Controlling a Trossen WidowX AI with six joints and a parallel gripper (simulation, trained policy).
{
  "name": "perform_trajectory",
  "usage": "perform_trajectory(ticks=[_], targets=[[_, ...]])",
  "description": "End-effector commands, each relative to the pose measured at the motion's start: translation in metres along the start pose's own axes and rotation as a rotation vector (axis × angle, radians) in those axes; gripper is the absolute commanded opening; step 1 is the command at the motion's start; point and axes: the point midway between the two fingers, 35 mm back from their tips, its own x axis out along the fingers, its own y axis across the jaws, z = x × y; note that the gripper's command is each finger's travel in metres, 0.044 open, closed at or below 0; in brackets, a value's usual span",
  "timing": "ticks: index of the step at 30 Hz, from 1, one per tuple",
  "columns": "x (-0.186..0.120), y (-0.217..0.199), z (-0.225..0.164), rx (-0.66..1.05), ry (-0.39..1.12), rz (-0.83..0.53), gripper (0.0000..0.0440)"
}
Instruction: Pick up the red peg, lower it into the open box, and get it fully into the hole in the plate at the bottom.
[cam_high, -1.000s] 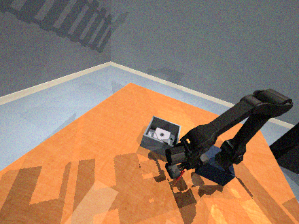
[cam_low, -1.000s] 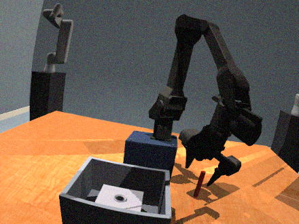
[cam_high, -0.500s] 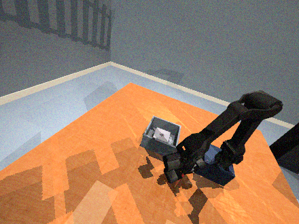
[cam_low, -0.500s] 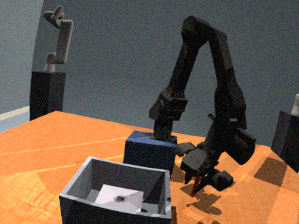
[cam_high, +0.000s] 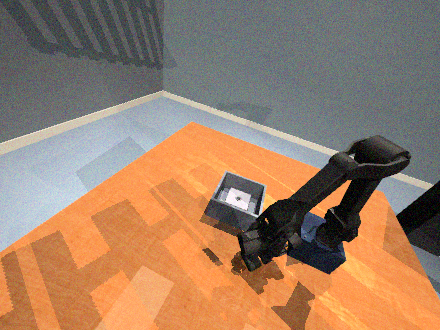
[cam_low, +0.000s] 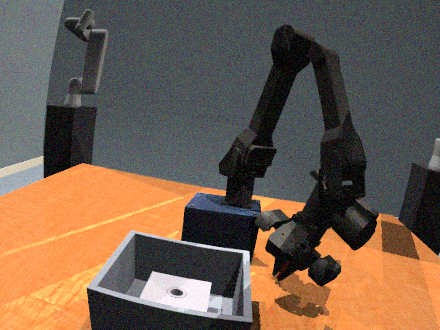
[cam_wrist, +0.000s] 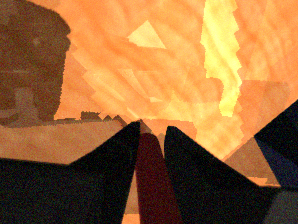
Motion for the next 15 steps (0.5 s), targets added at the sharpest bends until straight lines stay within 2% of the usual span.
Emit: perform_trajectory(ticks=[1, 15], targets=[[-0.015, 0.006, 0.005, -0.006, -0.023, 0.021, 0.0], [-0.066, 0.005, 0.029, 0.018, -0.084, 0.034, 0.0]])
